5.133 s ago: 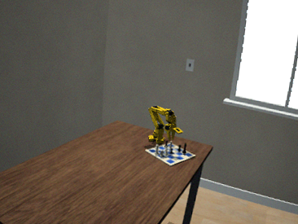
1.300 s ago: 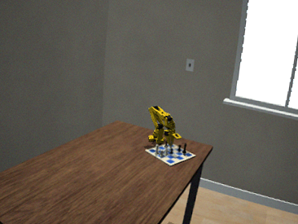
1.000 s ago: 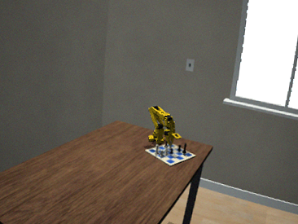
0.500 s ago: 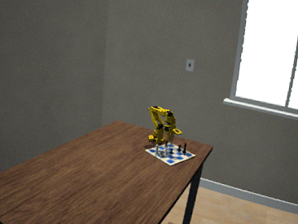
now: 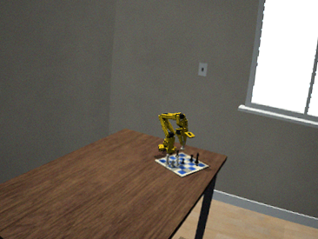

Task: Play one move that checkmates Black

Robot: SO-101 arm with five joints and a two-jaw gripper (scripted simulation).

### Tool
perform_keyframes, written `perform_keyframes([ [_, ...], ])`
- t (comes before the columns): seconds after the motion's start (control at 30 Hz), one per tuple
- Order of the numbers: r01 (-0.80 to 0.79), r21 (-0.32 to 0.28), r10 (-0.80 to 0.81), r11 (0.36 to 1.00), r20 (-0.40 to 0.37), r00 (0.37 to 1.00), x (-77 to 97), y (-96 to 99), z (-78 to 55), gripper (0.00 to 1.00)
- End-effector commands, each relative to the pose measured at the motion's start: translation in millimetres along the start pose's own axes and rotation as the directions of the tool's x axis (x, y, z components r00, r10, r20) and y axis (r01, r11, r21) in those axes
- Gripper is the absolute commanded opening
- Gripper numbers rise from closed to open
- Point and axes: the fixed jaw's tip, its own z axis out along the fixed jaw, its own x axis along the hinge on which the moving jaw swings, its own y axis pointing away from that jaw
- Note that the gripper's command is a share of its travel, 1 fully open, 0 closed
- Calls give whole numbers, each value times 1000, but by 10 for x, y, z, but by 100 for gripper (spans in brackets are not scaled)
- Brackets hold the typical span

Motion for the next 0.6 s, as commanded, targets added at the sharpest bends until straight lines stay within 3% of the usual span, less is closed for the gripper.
perform_keyframes([
  [0.0,-2,2,2,1000,-10,1000,-4,-15,-42,0],
  [0.4,-2,2,2,1000,-10,1000,-17,-15,-57,0],
  [0.57,0,1,0,1000,-9,1000,-136,-11,-24,0],
])
